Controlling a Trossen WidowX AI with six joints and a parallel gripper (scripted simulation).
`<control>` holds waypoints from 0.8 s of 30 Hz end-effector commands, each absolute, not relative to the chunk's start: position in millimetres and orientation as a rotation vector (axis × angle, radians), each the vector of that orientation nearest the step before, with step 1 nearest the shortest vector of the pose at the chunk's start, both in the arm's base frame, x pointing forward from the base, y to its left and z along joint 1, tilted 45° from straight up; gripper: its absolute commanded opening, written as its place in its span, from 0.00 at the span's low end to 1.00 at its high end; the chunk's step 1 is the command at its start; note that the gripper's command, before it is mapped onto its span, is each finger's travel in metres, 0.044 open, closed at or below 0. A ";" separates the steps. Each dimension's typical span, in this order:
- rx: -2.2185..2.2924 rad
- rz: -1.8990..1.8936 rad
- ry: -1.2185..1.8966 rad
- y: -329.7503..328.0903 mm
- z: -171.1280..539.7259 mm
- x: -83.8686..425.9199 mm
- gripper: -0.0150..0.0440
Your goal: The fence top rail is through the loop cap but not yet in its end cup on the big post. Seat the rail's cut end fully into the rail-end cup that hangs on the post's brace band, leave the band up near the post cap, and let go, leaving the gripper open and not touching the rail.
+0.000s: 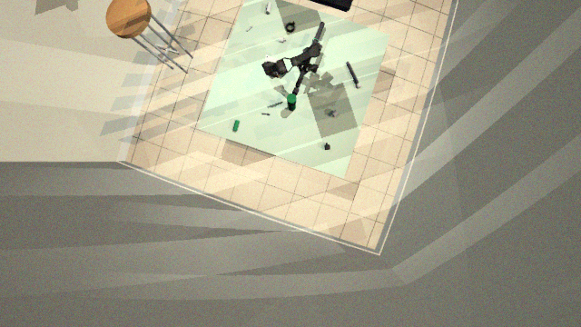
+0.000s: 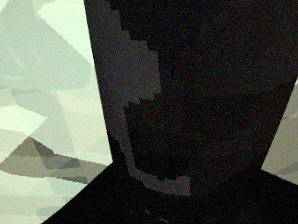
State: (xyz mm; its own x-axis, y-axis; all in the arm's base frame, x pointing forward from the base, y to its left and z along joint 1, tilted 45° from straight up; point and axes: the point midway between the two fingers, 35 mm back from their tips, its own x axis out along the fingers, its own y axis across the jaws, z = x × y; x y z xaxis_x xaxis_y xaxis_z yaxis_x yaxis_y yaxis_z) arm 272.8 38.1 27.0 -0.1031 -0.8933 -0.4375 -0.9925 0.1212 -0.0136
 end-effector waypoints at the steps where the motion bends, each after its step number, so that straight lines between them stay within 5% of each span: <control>1: -1.839 0.408 2.063 40.1 31.5 274.3 0.25; 24: -1.836 0.412 2.074 26.9 46.0 273.0 0.25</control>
State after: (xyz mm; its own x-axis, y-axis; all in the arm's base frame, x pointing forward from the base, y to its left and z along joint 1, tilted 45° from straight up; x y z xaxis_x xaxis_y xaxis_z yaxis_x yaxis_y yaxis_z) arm 272.6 30.4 39.2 -0.1164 -0.8915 -0.4379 -0.9913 0.1313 -0.0037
